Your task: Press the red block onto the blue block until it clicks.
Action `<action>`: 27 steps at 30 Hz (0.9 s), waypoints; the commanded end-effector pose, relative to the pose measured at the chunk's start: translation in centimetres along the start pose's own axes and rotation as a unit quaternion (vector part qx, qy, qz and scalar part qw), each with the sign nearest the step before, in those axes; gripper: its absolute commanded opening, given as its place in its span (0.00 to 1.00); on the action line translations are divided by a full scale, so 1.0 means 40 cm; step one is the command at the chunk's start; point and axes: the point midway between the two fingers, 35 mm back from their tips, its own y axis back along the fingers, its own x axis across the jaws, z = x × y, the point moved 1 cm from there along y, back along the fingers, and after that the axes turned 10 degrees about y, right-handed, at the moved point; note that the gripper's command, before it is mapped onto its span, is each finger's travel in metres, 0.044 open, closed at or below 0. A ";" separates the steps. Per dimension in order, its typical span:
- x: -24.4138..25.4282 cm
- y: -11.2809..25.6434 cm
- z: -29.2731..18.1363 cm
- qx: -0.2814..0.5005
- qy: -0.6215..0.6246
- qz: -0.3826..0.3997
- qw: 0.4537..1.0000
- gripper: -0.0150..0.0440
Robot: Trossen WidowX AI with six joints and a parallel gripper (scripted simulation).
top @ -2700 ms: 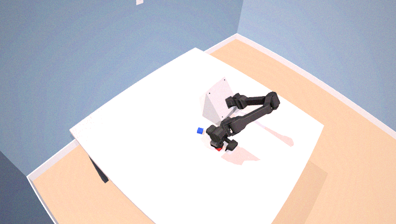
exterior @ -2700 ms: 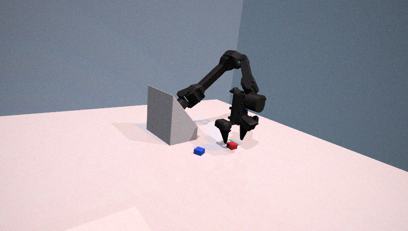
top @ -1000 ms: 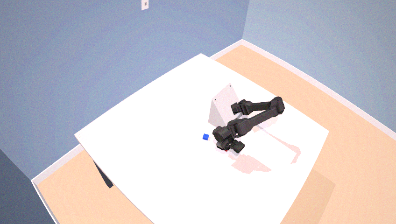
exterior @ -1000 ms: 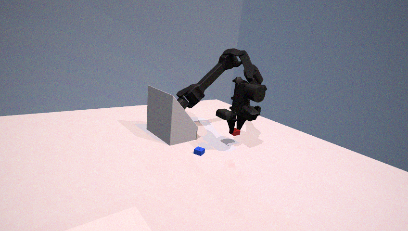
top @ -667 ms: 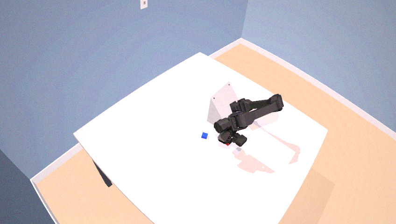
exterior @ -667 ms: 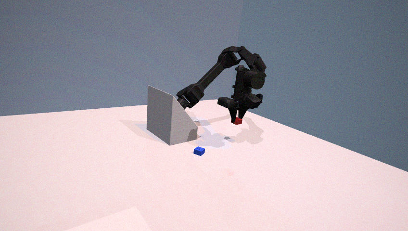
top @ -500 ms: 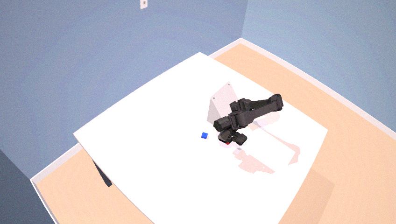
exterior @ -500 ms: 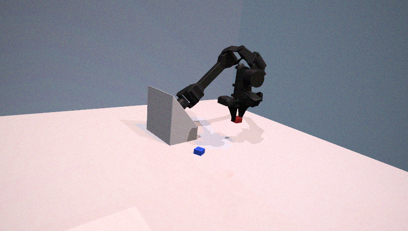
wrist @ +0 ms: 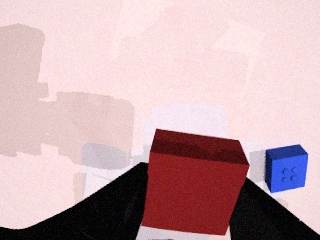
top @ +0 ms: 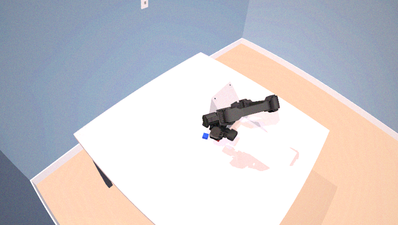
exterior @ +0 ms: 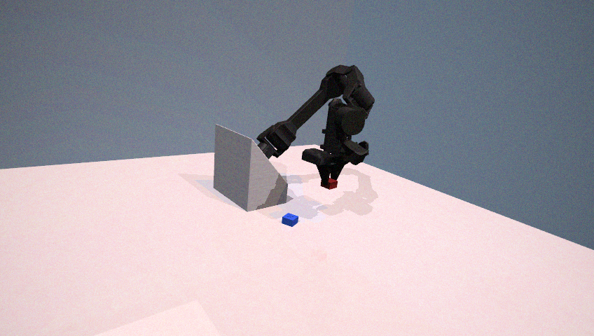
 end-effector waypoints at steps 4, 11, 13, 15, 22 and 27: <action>-0.071 -0.028 -0.037 0.003 0.037 0.000 0.999 0.25; -0.138 -0.057 -0.077 0.003 0.080 0.000 0.997 0.25; -0.155 -0.067 -0.090 0.003 0.093 0.001 0.996 0.25; -0.171 -0.076 -0.104 0.003 0.107 0.001 0.994 0.25; -0.210 -0.103 -0.144 0.002 0.143 0.004 0.990 0.25; -0.210 -0.138 -0.143 0.002 0.143 0.004 0.990 0.25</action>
